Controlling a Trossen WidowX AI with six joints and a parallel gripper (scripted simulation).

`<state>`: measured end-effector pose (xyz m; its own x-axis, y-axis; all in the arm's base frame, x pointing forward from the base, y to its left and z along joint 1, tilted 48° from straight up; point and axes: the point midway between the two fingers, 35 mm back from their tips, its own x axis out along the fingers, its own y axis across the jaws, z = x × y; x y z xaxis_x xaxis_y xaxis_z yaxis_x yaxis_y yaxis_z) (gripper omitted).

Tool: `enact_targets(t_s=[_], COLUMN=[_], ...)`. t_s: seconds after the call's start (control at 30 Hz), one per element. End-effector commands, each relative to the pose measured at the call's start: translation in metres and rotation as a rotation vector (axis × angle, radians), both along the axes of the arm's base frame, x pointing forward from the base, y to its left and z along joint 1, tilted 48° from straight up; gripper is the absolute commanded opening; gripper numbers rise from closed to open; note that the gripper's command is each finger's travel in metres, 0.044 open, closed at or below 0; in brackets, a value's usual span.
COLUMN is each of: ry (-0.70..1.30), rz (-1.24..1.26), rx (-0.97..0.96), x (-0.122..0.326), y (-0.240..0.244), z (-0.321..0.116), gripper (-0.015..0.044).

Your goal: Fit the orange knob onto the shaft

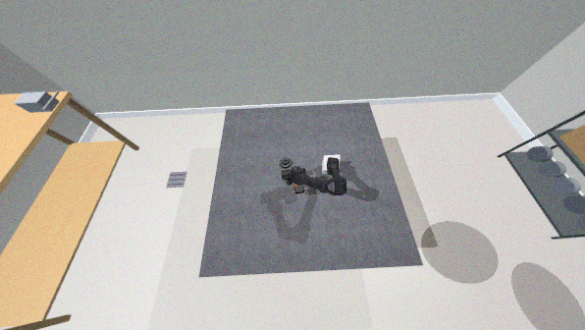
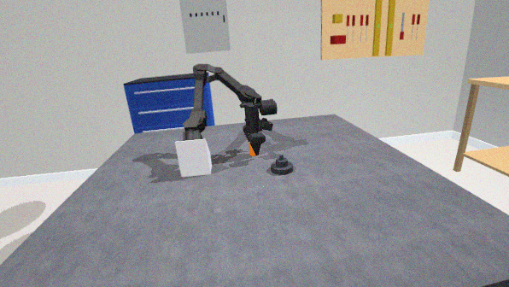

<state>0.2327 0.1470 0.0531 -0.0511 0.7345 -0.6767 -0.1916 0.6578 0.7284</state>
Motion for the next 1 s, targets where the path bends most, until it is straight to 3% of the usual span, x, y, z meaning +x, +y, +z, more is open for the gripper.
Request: enact_targets(t_s=[0.0,0.3,0.53,0.73,0.97], ry=[0.014,0.014,0.014,0.012,0.011], rz=[0.0,0.0,0.0,-0.002,-0.004], rx=[0.004,0.004,0.004,-0.008,-0.021], x=[-0.003,-0.003,-0.003,0.003,0.011], y=[0.003,0.003,0.003,-0.012,-0.043], z=[-0.004,-0.004,-0.004,0.007,0.031], gripper=[0.044,0.0204,0.0157,0.0,0.0])
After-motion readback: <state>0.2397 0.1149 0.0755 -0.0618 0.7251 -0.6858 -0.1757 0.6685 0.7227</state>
